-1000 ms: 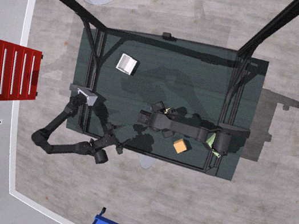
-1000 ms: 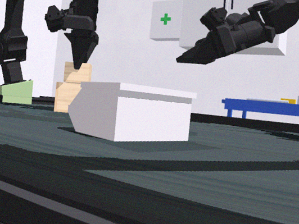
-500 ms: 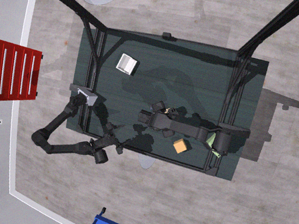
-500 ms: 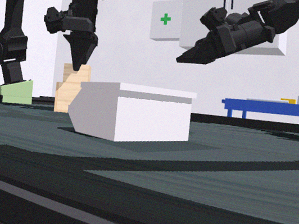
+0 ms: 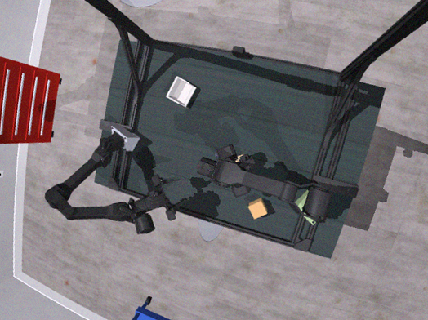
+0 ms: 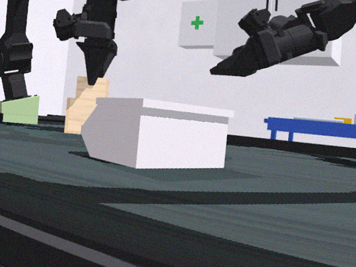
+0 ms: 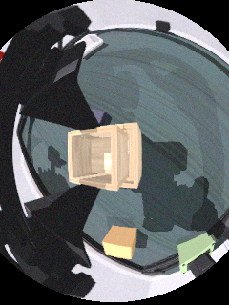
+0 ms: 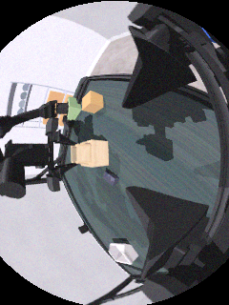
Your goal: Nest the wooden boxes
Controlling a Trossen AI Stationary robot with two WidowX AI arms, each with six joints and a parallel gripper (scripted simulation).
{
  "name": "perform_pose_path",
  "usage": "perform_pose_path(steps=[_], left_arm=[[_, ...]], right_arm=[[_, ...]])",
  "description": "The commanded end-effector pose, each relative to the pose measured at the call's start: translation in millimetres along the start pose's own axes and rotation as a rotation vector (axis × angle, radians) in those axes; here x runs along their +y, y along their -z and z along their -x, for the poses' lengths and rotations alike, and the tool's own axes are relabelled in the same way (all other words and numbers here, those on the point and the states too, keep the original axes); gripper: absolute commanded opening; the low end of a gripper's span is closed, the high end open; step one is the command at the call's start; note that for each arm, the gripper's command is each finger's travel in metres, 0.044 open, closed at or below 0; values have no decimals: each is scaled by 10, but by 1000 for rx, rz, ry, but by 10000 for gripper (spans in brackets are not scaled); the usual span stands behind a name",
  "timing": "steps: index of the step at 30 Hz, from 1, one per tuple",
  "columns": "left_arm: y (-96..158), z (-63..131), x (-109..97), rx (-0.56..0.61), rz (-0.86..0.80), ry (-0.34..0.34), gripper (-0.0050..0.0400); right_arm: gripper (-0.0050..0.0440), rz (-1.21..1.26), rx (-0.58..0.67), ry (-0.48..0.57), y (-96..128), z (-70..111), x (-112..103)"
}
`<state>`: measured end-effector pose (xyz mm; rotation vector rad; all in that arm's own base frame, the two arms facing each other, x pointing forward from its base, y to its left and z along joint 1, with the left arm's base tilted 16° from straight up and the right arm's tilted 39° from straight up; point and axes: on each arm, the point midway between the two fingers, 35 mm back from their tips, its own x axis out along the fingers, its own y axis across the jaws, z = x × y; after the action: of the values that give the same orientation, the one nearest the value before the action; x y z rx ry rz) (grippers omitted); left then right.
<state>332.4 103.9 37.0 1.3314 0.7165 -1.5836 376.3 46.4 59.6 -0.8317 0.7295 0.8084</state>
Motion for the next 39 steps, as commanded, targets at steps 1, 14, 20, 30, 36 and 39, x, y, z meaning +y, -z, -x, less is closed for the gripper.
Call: perform_pose_path(steps=[1, 14, 20, 30, 36, 39], left_arm=[[1, -24, -2, -5, 2, 2, 0], [-12, -44, -4, -5, 2, 2, 0], [-13, -53, -5, -5, 2, 2, 0], [-8, -68, -5, -5, 2, 2, 0], [-5, -76, -6, -5, 2, 2, 0], [-5, -79, -7, -5, 2, 2, 0]], right_arm=[[400, 3, -4, 0, -10, 2, 2], [400, 3, -4, 0, -10, 2, 2], [400, 3, -4, 0, -10, 2, 2], [400, 3, -4, 0, -10, 2, 2], [400, 3, -4, 0, -10, 2, 2], [400, 3, -4, 0, -10, 2, 2]])
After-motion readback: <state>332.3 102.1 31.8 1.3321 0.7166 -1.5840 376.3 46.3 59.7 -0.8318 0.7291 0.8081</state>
